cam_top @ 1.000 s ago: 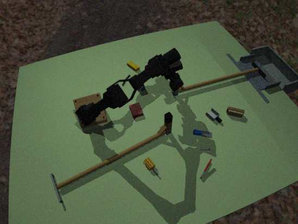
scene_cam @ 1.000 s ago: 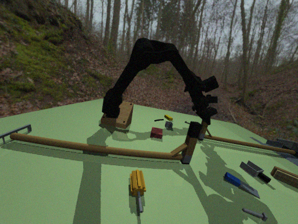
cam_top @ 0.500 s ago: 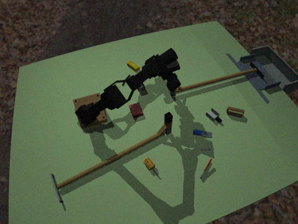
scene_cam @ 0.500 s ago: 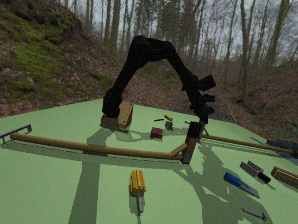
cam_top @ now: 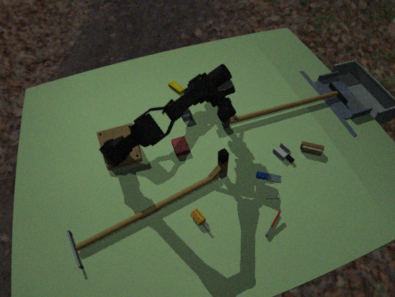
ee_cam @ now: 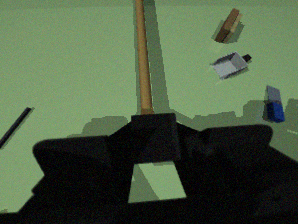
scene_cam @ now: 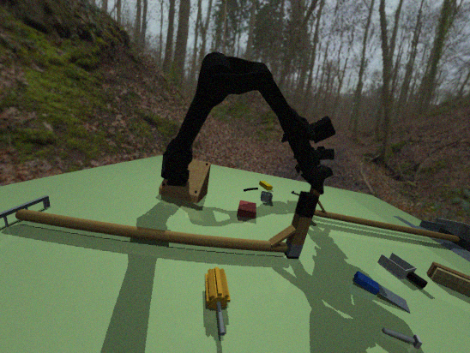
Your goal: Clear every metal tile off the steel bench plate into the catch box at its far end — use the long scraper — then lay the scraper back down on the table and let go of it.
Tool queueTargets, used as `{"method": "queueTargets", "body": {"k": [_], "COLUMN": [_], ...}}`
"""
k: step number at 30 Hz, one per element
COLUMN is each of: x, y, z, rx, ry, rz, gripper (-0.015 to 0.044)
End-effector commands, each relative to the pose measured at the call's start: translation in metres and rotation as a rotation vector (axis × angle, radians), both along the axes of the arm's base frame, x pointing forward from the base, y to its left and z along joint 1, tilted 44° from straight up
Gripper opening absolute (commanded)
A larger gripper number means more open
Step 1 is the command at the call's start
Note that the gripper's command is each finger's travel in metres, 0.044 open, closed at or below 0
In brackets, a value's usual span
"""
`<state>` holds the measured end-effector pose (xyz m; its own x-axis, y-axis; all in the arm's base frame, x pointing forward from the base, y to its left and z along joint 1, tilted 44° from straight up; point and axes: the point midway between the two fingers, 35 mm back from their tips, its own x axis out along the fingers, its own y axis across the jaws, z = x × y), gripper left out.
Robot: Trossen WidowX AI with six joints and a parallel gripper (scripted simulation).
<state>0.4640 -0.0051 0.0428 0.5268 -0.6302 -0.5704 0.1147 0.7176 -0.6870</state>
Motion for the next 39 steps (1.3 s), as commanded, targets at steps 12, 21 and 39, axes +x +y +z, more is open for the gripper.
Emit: {"method": "queueTargets", "body": {"k": [12, 21, 39], "x": [-0.013, -0.022, -0.04], "y": [0.008, 0.009, 0.01], "z": [0.005, 0.005, 0.004], "rx": [0.002, 0.002, 0.002], "ry": [-0.018, -0.018, -0.018], "rz": [0.009, 0.009, 0.01], "gripper": [0.0, 0.0, 0.0]}}
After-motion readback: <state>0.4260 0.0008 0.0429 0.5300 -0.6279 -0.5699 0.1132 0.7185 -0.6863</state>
